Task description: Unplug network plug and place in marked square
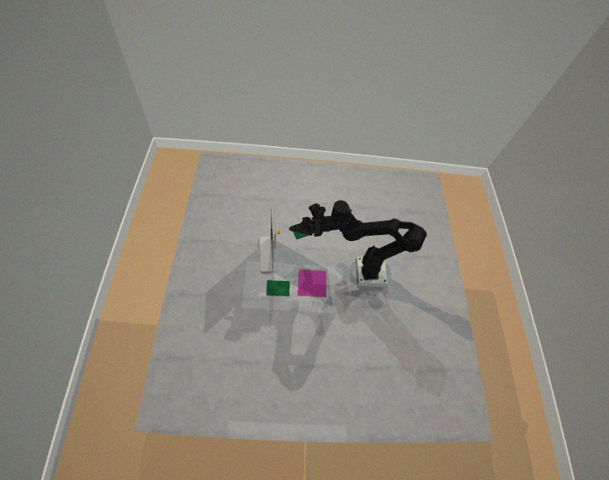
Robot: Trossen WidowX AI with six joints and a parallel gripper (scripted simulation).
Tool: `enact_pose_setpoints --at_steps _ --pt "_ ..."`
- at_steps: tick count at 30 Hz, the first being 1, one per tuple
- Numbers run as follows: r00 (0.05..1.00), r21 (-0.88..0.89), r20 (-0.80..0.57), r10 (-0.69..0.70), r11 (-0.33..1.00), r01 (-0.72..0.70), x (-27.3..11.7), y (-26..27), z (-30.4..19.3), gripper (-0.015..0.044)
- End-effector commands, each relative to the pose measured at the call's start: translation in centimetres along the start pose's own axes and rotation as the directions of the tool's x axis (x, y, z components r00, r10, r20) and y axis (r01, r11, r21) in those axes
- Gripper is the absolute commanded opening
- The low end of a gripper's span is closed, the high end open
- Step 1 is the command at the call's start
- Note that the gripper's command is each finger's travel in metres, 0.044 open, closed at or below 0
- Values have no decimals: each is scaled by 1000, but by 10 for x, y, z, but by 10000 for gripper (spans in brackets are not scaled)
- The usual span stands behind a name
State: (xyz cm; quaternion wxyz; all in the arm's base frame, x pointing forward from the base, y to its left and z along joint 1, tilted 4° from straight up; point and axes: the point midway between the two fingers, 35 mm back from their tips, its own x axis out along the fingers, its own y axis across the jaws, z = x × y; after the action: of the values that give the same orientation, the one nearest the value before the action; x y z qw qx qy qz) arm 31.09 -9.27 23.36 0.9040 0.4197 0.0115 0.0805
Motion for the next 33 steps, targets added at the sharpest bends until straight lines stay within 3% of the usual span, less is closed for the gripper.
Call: enact_pose_setpoints --at_steps 1,22,33 --pt "1000 99 -16 -3 995 5 -9 -15 -2 156" --pt "993 574 -106 52 818 19 -74 -57 -19 156" --pt "993 587 -107 55 809 19 -63 -59 -16 156"
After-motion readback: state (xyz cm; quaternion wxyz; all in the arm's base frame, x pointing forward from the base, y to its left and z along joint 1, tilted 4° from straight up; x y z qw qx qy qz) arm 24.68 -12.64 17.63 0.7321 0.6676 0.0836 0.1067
